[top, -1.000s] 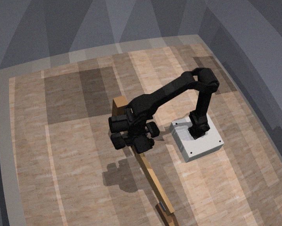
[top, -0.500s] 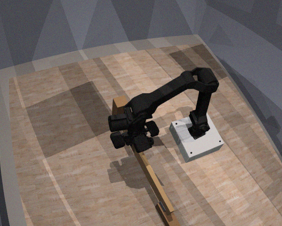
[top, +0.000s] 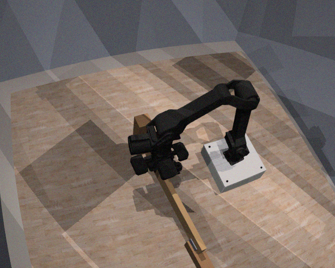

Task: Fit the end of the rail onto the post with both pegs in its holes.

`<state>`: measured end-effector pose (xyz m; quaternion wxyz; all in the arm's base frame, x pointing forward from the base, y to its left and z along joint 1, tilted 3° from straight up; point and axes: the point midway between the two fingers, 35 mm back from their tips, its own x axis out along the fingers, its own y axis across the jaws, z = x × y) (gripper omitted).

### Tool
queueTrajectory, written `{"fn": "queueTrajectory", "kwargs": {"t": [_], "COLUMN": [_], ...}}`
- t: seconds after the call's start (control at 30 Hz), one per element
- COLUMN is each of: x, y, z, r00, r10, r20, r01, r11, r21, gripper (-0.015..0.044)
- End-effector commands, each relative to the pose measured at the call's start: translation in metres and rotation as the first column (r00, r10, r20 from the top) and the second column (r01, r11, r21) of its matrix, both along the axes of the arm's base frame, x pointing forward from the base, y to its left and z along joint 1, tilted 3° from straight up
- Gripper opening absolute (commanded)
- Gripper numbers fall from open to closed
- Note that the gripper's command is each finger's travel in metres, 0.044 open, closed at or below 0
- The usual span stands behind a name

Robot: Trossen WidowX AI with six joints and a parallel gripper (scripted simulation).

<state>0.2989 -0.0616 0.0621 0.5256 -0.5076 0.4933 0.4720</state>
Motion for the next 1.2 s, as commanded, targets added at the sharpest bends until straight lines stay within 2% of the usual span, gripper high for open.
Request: {"fn": "queueTrajectory", "kwargs": {"t": [0.0,1.17], "x": [0.001,0.001], "y": [-0.002,-0.013], "z": [0.002,0.002], "r00": [1.0,1.0], "r10": [0.001,0.001], "r20": [0.004,0.004], "r01": [-0.001,-0.001], "r11": [1.0,1.0], "r21": [-0.003,-0.004], "gripper": [0.0,0.0]}}
